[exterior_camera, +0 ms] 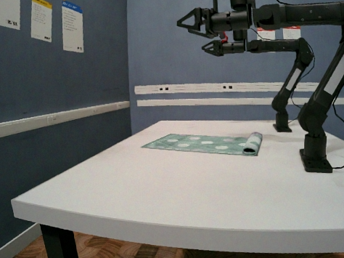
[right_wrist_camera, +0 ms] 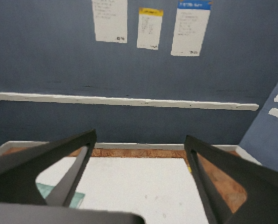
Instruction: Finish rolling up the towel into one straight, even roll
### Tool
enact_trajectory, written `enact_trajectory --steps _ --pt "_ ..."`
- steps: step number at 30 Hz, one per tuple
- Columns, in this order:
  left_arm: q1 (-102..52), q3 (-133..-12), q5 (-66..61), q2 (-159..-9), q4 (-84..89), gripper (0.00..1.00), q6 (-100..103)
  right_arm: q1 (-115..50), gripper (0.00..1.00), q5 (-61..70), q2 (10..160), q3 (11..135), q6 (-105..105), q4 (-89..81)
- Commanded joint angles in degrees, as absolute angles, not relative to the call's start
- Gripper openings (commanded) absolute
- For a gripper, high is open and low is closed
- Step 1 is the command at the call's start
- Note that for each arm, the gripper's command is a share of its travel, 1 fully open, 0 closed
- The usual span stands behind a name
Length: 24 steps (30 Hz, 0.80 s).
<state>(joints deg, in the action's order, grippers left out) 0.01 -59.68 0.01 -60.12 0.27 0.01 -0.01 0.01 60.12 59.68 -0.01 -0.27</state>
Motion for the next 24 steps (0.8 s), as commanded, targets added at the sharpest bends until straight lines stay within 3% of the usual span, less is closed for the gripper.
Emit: enact_trajectory --steps 1,10,24 --pt "0.0 -60.5 0.0 -59.6 0.1 1.0 0.0 0.0 1.0 0.0 59.5 60.6 0.0 0.1" --pt "2.2 -56.3 -5.6 -57.8 0.4 1.0 -2.6 -1.0 1.0 2.2 57.4 56.2 2.4 -0.9" --pt "12.3 -44.3 -29.0 -50.2 3.2 0.99 -16.3 -7.7 0.99 8.7 47.0 43.9 12.9 -5.9"
